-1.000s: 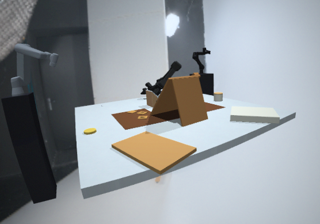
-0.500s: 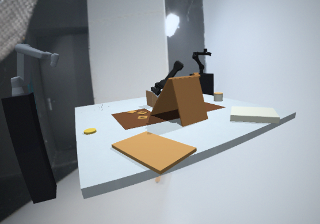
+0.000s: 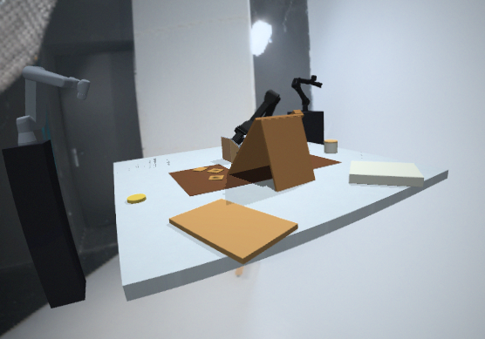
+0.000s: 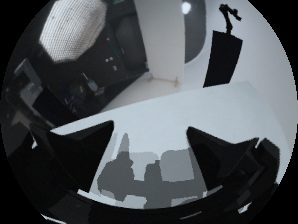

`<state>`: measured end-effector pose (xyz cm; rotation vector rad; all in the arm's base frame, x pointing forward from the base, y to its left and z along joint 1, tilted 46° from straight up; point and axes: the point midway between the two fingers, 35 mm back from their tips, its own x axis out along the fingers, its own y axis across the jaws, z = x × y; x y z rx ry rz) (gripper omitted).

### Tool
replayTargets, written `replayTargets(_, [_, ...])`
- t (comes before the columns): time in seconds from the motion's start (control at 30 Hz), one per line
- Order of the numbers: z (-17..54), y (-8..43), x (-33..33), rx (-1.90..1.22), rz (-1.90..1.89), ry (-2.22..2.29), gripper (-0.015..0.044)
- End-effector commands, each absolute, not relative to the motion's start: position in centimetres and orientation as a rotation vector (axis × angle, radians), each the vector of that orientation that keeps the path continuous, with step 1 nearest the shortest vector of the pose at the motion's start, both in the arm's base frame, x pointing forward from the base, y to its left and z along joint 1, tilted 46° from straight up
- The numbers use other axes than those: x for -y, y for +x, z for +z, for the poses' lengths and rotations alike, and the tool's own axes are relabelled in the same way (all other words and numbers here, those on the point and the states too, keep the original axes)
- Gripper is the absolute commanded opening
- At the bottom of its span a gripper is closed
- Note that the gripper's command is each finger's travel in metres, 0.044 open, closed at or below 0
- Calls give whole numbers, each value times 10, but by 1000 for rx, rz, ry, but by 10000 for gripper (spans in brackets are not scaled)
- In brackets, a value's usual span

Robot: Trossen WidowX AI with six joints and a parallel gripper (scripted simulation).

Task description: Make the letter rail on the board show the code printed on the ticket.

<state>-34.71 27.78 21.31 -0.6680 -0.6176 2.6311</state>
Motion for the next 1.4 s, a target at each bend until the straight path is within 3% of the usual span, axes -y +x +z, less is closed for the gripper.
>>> replayTargets(0.0, [249, -325, -303, 561, 2539, -579, 440])
replayTargets(0.33, [306, -267, -345, 489, 2342, -463, 440])
replayTargets(0.6, [334, -190, -381, 504, 2114, -474, 440])
replayTargets(0.83, [344, -162, -383, 509, 2068, -529, 440])
replayTargets(1.37, [384, 1, -396, 641, 1658, -648, 440])
